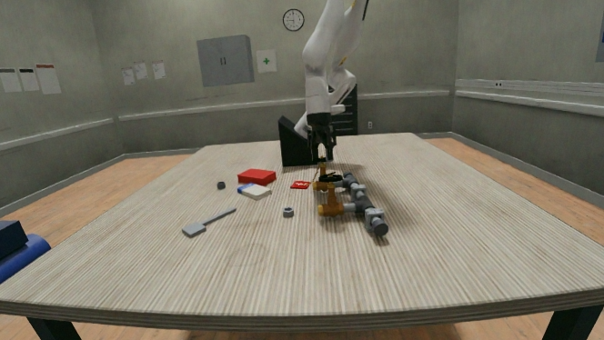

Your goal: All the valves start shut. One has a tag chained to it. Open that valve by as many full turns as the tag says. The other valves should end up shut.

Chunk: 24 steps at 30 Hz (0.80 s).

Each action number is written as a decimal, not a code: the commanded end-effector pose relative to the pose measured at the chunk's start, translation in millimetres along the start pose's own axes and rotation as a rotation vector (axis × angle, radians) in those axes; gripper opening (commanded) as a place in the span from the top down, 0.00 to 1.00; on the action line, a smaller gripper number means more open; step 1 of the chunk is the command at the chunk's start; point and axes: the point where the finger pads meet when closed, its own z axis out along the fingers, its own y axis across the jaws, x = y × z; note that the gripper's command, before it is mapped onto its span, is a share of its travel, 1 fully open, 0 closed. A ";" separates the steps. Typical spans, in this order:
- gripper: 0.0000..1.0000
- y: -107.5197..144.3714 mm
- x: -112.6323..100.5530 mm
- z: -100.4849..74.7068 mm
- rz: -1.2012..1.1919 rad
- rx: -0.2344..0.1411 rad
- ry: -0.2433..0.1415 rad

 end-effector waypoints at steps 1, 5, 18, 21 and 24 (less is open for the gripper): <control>0.00 0.3 -0.5 -0.5 0.132 0.025 0.012; 0.00 0.3 -0.5 -0.5 0.175 0.026 0.011; 0.00 0.3 -0.5 -0.5 0.354 0.027 0.009; 0.00 0.4 -0.5 -0.5 0.366 0.027 0.009; 0.00 0.4 -0.5 -0.5 0.376 0.027 0.009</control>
